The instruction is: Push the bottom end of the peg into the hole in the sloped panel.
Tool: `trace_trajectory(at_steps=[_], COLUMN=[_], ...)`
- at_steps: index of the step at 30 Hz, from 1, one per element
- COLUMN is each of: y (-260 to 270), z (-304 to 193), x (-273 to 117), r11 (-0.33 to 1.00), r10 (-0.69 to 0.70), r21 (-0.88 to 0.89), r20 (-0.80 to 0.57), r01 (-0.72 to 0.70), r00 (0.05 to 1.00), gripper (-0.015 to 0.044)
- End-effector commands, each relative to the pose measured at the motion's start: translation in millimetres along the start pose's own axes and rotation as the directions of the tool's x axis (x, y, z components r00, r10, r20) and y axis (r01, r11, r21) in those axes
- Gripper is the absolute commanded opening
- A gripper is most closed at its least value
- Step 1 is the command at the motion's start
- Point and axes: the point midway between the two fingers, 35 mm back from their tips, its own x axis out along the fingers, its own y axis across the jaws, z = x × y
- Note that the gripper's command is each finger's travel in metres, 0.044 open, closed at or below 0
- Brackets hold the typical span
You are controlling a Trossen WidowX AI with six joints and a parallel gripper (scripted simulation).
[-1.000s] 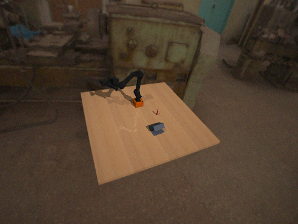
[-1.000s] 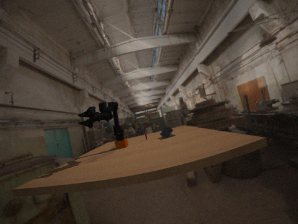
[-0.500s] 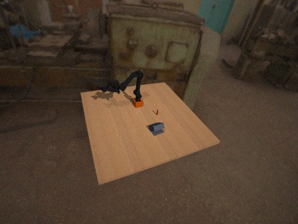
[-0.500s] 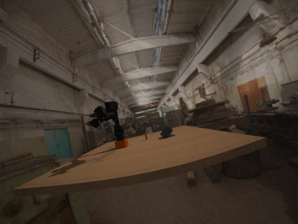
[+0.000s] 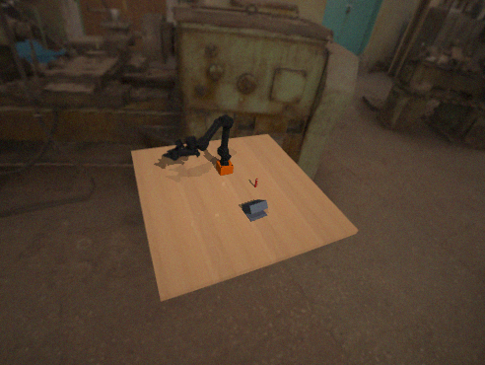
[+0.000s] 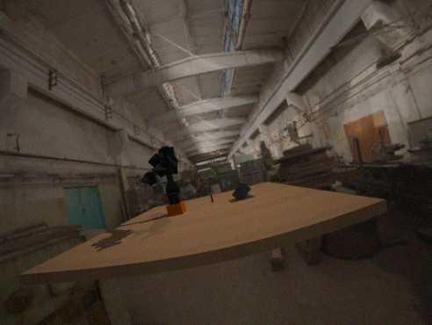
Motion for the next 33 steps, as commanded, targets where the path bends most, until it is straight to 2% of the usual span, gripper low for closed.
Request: trace_trajectory(at_steps=[1,16,33], y=[17,72,118], z=[-12,-64,-119], x=[-8,-55,-127], r11=[0.999,0.967,0.887], r10=[0.048,0.212,0.355], r21=[-0.013,-0.087,-0.117], r20=[-0.046,-0.237,-0.448], r01=[-0.048,-0.238,-0.447], r00=[0.998,0.948,0.821], gripper=[0.044,0.044,0.044])
